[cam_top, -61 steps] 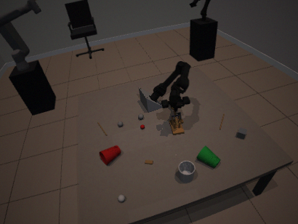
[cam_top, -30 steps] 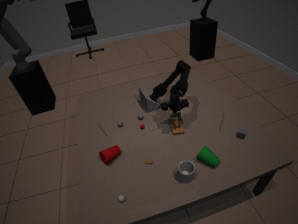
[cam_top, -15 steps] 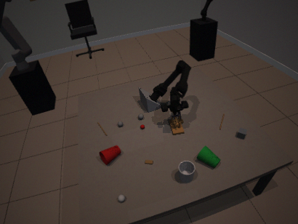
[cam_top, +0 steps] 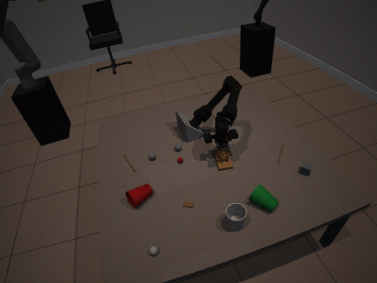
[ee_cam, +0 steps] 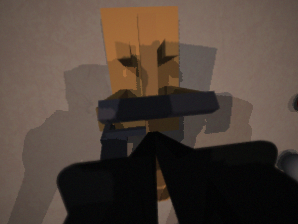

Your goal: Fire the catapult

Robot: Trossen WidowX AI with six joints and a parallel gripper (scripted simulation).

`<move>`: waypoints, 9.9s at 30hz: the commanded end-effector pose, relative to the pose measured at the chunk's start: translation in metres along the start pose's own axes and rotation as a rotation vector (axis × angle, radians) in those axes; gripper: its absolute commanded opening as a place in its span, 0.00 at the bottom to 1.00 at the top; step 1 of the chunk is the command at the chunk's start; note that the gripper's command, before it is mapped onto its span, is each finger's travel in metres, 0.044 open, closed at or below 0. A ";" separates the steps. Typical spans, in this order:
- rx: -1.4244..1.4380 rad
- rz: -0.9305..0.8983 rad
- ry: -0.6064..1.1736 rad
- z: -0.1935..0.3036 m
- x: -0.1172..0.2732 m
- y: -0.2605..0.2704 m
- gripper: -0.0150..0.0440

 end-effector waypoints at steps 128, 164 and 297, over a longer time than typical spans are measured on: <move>0.006 0.001 0.009 -0.082 0.017 -0.002 0.25; 0.146 -0.001 0.003 -0.182 0.004 -0.075 0.25; 0.148 -0.001 0.011 -0.180 0.018 -0.074 0.25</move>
Point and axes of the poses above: the point midway between the two fingers, 35 mm back from their tips, its own x axis back along the fingers, its own y axis across the jaws, z = x × y, the point moved 9 cm from there along x, back along the fingers, and after that the axes turned 2 degrees about x, right-handed, at the moved point
